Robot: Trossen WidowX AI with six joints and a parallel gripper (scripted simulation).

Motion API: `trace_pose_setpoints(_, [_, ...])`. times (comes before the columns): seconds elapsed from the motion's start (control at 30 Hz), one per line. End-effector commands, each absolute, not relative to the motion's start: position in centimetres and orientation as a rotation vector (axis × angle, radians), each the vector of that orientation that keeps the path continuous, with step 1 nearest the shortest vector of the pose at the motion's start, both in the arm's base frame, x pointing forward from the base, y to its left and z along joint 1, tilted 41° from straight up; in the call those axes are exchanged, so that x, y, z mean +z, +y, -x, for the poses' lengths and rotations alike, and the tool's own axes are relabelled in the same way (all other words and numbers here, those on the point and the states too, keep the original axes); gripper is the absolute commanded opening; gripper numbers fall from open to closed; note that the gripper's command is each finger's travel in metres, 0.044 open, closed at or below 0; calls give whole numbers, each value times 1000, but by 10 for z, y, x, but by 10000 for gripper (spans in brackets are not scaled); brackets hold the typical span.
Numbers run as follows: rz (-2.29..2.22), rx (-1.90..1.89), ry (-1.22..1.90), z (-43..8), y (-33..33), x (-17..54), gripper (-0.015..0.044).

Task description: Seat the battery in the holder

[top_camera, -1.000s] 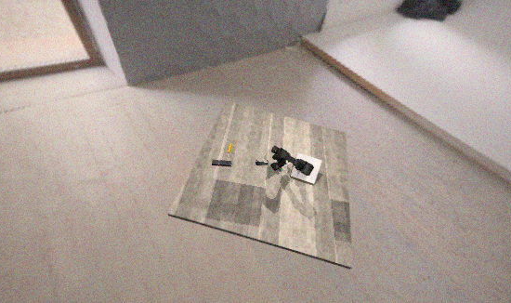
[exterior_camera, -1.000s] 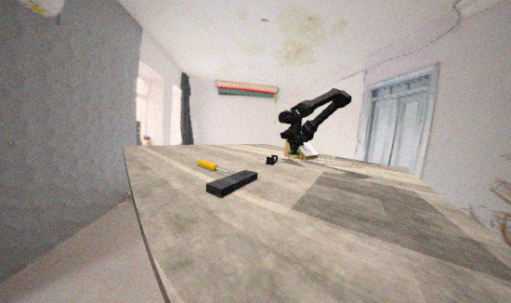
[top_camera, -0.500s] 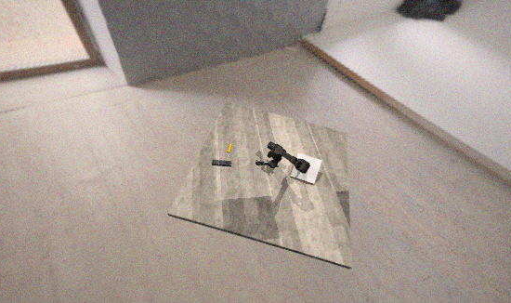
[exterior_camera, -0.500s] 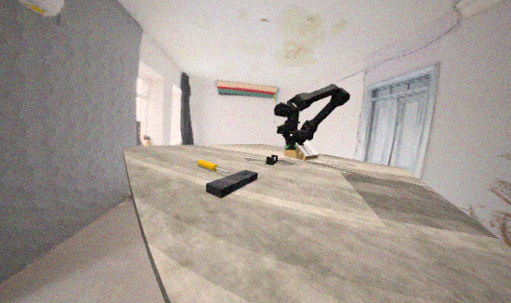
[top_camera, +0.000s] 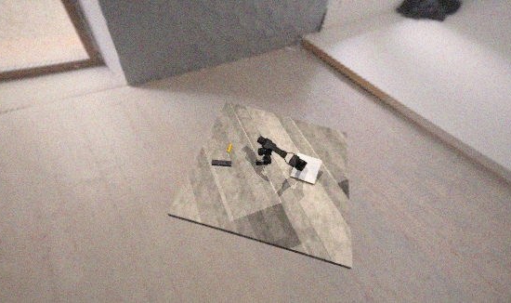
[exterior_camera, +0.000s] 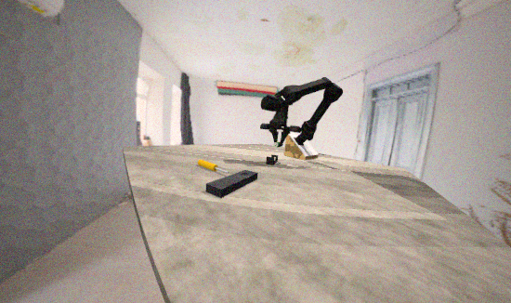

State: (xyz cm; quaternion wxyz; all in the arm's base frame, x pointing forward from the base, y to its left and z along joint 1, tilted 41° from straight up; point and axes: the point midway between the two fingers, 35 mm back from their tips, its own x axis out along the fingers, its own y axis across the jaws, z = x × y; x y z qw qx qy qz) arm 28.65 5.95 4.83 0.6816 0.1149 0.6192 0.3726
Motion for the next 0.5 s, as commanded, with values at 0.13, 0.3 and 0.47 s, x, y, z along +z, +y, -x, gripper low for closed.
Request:
trace_pose_setpoints(0.13, [-110,958,1301,-313,59,44,76])
trace_pose_setpoints(0.3, [-113,955,1294,-313,59,43,76])
trace_pose_setpoints(0.47, [-137,933,1242,-316,66,34,76])
